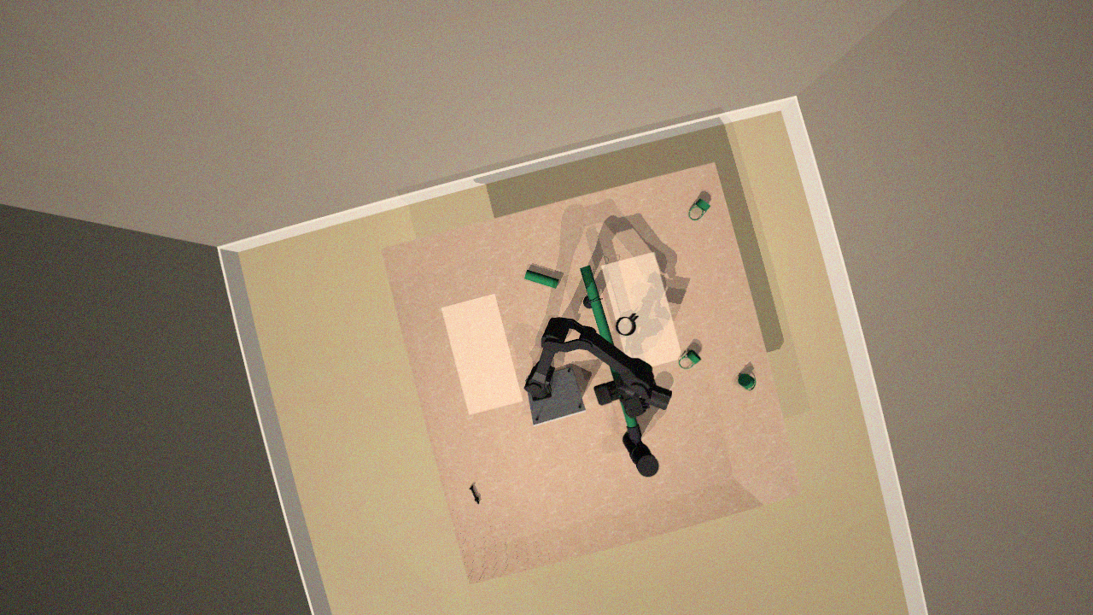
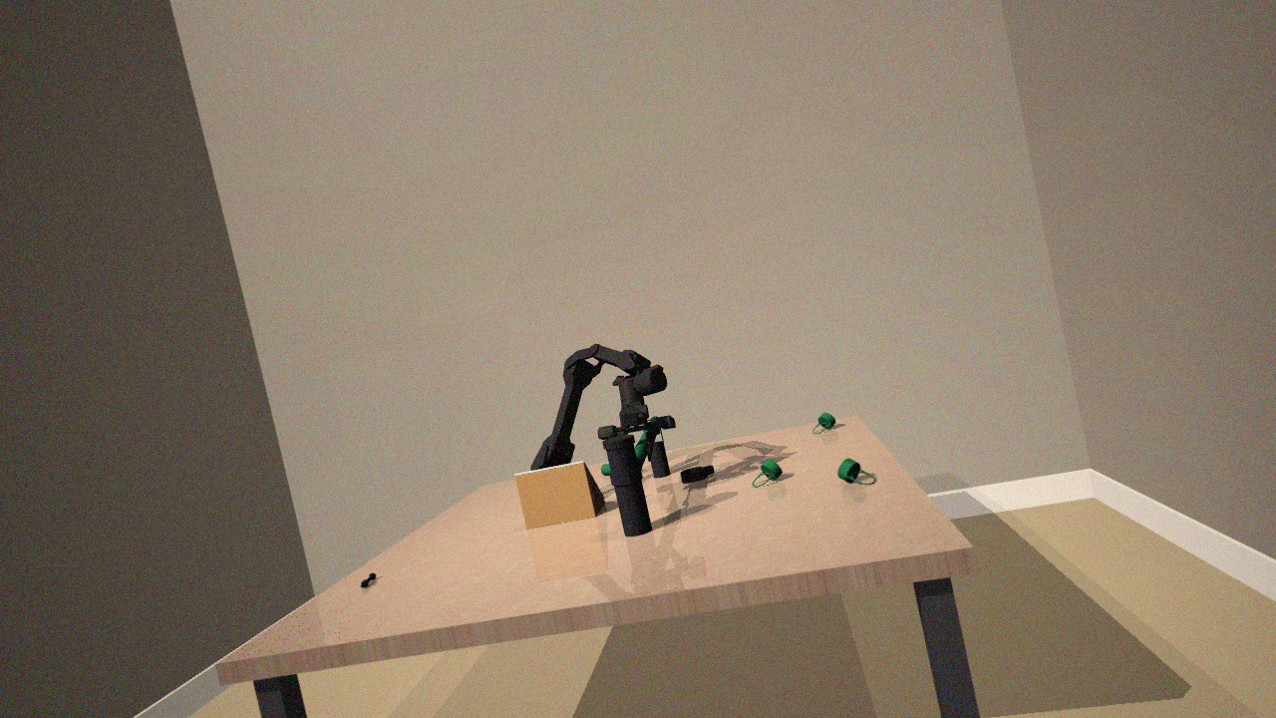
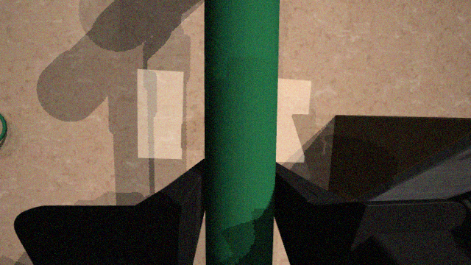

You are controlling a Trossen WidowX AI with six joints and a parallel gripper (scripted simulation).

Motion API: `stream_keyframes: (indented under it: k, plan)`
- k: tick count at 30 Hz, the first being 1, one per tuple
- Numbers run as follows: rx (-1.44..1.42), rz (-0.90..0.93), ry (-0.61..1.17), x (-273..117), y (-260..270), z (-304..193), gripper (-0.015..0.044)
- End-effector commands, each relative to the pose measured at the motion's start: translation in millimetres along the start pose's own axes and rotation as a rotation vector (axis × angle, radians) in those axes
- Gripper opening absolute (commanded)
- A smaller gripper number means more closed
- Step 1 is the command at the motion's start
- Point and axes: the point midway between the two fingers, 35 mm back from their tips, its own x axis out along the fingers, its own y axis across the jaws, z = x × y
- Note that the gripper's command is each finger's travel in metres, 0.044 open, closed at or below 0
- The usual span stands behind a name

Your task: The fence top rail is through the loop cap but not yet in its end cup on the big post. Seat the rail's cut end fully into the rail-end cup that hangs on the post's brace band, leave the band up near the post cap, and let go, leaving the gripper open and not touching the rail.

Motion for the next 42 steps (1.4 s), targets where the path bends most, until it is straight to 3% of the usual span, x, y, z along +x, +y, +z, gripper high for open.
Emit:
stream_keyframes:
  k: [1,42]
  plan:
    - [0.004,0.0,-0.004,-0.9,-1.0,1.2,0.0]
    - [0.012,-0.002,-0.01,-1.8,-5.0,6.7,0.0]
